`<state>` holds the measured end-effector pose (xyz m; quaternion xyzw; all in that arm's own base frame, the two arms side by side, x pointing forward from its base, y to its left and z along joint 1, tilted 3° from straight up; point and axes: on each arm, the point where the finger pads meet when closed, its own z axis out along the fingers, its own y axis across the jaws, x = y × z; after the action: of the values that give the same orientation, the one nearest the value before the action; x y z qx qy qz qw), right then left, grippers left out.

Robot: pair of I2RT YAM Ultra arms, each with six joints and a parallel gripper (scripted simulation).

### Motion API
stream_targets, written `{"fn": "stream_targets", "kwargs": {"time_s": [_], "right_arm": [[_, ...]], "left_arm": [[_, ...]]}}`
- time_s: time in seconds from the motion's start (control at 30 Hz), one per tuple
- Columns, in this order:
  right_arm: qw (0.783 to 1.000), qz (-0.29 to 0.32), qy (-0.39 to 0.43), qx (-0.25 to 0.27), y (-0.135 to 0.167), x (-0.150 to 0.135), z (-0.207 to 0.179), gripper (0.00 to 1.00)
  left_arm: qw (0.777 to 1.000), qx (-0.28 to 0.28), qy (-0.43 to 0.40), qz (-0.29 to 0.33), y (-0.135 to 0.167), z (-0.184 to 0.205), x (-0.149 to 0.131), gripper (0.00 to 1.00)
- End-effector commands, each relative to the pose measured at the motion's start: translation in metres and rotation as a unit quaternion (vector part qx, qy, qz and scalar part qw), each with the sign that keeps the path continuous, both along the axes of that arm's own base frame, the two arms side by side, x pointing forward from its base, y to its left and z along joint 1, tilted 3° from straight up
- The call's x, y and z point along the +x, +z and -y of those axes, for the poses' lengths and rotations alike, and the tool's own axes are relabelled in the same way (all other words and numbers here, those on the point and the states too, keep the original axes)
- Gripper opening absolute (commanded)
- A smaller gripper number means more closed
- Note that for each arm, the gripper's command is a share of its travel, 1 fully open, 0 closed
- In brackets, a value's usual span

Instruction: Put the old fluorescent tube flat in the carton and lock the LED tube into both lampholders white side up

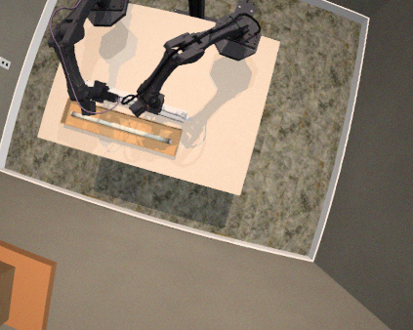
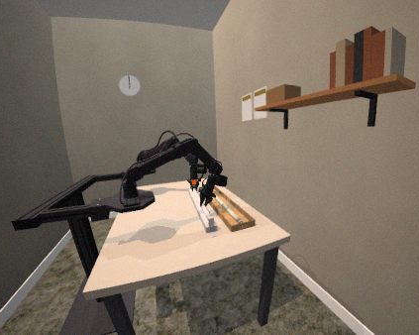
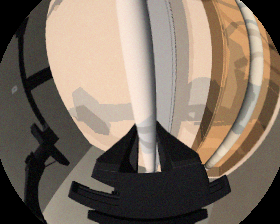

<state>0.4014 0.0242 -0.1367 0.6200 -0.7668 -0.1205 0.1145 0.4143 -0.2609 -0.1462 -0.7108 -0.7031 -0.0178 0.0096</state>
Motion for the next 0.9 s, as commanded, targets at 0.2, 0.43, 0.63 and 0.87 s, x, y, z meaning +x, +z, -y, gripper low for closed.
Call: {"fn": "stream_targets", "kwargs": {"time_s": [0.2, 0.43, 0.63, 0.87], "right_arm": [[1.0, 0.025, -0.002, 0.011, 0.011, 0.025, 0.0, 0.11], [1.0, 0.017, -0.001, 0.013, 0.011, 0.024, 0.0, 0.11], [0.999, 0.032, -0.004, 0.013, 0.017, 0.032, 0.0, 0.11], [1.0, 0.023, -0.001, 0.01, 0.011, 0.028, -0.001, 0.11]], "left_arm": [[1.0, -0.005, 0.013, 0.006, 0.007, -0.002, 0.02, 0.11], [1.0, -0.005, 0.008, -0.005, 0.006, -0.002, 0.018, 0.11], [1.0, -0.012, 0.009, 0.008, 0.013, 0.002, 0.024, 0.49], [1.0, -0.013, 0.001, 0.0, 0.014, 0.009, 0.016, 0.49]]}}
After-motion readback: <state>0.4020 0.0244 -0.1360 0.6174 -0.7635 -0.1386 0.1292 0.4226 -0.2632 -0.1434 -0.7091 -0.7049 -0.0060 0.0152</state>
